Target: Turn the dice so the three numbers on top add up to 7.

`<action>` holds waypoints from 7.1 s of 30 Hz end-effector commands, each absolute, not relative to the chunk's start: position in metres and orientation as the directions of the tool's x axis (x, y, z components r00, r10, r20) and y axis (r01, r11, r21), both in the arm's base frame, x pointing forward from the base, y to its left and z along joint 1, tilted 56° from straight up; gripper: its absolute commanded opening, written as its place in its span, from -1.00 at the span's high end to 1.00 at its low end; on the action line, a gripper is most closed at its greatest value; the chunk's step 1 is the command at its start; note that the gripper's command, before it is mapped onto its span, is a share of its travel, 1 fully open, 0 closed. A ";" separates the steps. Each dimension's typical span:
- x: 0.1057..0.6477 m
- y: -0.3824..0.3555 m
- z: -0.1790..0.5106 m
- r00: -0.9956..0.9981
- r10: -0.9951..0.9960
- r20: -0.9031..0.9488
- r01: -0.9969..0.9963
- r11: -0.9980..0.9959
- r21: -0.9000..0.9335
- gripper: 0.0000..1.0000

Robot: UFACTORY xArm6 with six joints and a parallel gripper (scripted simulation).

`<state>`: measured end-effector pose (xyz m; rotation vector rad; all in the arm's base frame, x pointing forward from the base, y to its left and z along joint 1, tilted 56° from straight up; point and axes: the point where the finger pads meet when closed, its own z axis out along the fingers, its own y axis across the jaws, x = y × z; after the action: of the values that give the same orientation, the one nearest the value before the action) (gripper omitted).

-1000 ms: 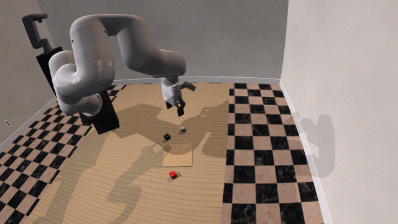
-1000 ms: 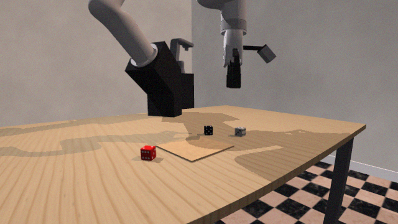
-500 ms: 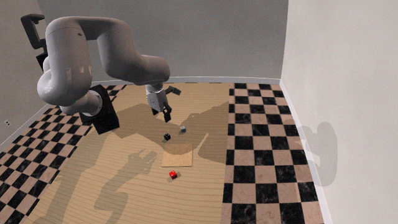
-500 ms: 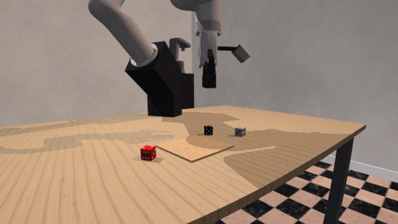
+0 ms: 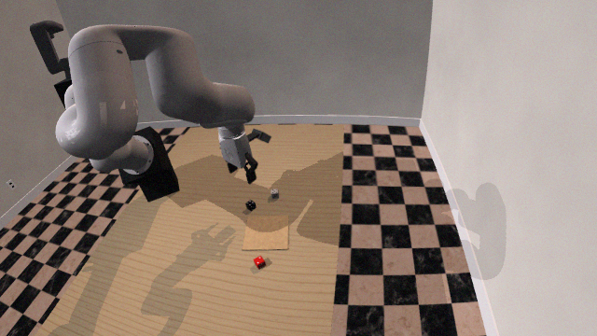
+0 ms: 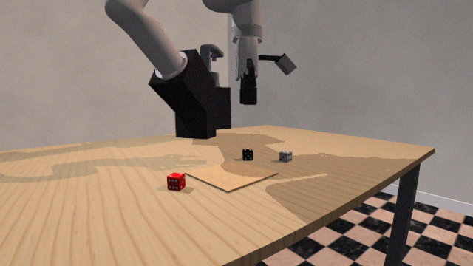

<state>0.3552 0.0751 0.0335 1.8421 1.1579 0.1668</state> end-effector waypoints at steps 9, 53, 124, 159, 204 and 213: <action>0.358 0.074 0.032 0.362 0.776 -0.516 0.761 0.073 0.644 -1.00; 0.371 0.059 0.020 -0.714 0.015 -0.700 0.447 0.779 -0.440 -1.00; 0.382 0.044 0.007 -0.557 -0.767 0.319 -0.633 0.143 -0.761 0.17; 0.385 0.040 0.003 -0.557 -0.767 0.319 -0.633 0.143 -0.761 0.17; 0.410 0.012 -0.022 -0.557 -0.767 0.319 -0.633 0.143 -0.761 0.17; 0.410 0.012 -0.022 -0.557 -0.767 0.319 -0.633 0.143 -0.761 0.17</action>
<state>0.4097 0.0110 -0.0223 -1.3968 2.2624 -1.3849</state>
